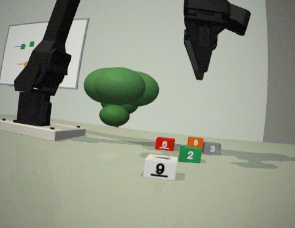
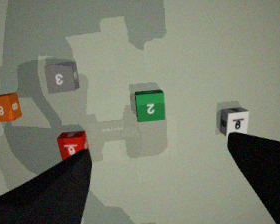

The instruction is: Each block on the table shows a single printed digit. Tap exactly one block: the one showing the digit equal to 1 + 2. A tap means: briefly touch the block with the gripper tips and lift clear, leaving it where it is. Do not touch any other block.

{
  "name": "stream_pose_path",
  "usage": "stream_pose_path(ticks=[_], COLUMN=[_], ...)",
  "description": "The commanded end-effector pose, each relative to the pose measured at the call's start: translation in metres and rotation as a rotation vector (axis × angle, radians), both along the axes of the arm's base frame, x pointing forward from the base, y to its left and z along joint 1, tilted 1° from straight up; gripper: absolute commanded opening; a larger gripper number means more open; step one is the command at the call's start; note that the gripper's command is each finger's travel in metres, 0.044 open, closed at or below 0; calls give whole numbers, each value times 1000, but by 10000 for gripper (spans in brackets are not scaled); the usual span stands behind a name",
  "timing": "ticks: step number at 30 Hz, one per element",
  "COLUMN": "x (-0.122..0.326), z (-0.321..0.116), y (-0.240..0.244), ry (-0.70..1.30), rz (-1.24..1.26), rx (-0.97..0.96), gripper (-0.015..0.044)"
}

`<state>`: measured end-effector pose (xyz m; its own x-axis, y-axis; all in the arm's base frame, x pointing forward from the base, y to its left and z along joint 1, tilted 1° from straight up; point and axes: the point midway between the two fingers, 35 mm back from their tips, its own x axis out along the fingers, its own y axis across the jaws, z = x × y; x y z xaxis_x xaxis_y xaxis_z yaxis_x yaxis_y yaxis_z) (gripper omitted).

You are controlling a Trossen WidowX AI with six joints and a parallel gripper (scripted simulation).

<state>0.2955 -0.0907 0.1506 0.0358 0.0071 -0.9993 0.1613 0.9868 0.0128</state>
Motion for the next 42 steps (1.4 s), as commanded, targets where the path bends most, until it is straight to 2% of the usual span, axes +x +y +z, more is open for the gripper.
stream_pose_path(ticks=[1, 5, 12, 35, 42], x=[0, -2, -39, -39, 1], z=[0, 0, -1, -1, 4], y=[0, 10, 94, 97, 123], ry=[3, 3, 6, 5, -11], rz=[-4, -4, -4, -3, 39], rx=[1, 2, 9, 9, -4], gripper=[400, 400, 400, 400, 400])
